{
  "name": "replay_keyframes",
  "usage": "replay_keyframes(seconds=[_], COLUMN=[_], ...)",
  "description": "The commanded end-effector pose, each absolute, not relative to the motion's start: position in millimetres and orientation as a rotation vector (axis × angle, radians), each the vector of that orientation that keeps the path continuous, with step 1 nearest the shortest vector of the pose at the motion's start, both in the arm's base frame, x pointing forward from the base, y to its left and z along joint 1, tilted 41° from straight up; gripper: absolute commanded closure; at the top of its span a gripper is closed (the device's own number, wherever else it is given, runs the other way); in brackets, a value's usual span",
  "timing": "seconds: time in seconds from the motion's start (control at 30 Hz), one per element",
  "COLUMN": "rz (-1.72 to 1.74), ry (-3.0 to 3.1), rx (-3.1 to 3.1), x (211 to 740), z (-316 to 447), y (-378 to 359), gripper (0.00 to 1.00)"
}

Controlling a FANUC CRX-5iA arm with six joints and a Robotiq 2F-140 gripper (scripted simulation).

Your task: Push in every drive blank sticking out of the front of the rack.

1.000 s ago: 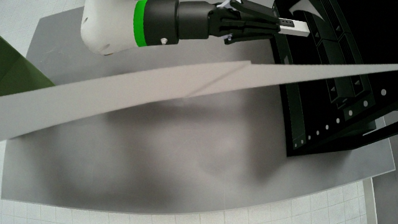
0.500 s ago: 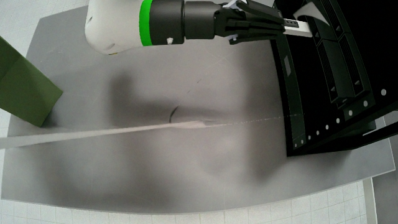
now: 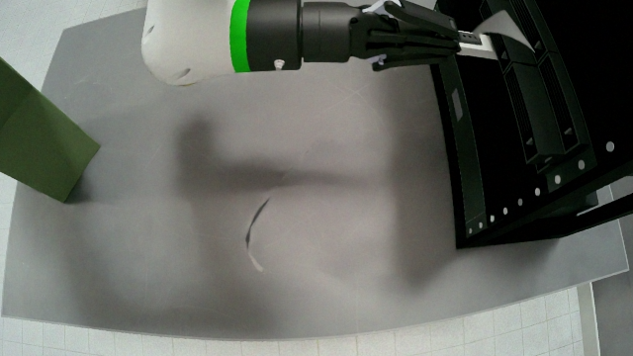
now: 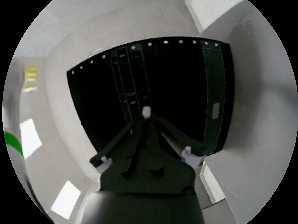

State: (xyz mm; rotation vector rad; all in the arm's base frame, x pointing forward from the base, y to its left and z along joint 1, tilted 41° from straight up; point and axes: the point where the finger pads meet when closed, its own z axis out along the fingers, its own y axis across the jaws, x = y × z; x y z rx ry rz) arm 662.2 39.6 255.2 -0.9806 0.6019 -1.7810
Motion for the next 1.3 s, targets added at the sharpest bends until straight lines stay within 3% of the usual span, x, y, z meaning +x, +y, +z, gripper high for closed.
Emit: replay_keyframes(seconds=[0.0, 1.27], rz=[-1.781, -1.781], ry=[0.601, 0.601], rx=[-0.98, -0.98], x=[662.8, 667.8], z=[256.2, 259.6], y=[40.0, 40.2], gripper=[0.9, 0.9])
